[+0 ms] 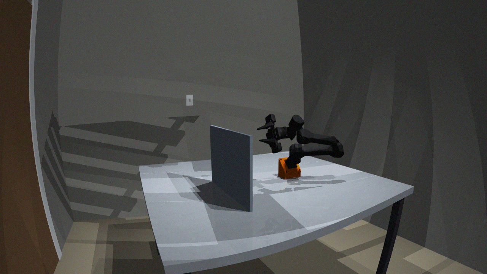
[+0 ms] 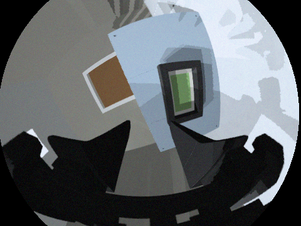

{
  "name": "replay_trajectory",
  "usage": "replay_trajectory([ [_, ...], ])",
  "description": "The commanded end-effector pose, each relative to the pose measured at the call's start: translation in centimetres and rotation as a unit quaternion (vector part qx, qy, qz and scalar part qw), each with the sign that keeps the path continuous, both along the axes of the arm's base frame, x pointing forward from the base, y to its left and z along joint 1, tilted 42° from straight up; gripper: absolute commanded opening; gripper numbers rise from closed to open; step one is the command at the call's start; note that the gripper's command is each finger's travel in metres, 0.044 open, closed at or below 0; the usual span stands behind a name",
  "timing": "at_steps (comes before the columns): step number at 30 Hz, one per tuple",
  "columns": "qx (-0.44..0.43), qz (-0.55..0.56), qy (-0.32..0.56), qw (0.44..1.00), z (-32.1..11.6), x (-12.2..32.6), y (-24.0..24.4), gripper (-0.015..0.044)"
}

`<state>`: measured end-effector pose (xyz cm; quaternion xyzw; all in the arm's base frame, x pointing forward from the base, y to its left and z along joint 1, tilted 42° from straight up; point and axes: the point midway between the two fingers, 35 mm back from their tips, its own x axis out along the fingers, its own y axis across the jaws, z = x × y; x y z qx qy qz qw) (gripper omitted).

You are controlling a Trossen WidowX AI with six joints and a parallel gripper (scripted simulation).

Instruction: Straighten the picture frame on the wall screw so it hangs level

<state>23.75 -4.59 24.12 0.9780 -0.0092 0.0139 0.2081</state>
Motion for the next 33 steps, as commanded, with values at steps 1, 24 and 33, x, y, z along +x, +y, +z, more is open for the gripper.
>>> replay_trajectory([
  [1,0.003,0.002,0.000,1.000,0.02,-0.01,0.06,0.0260],
  [24,0.003,0.002,0.000,1.000,0.02,-0.01,0.06,0.0260],
  [33,-0.020,0.000,0.000,1.000,-0.47,0.29,0.62,0.0260],
])
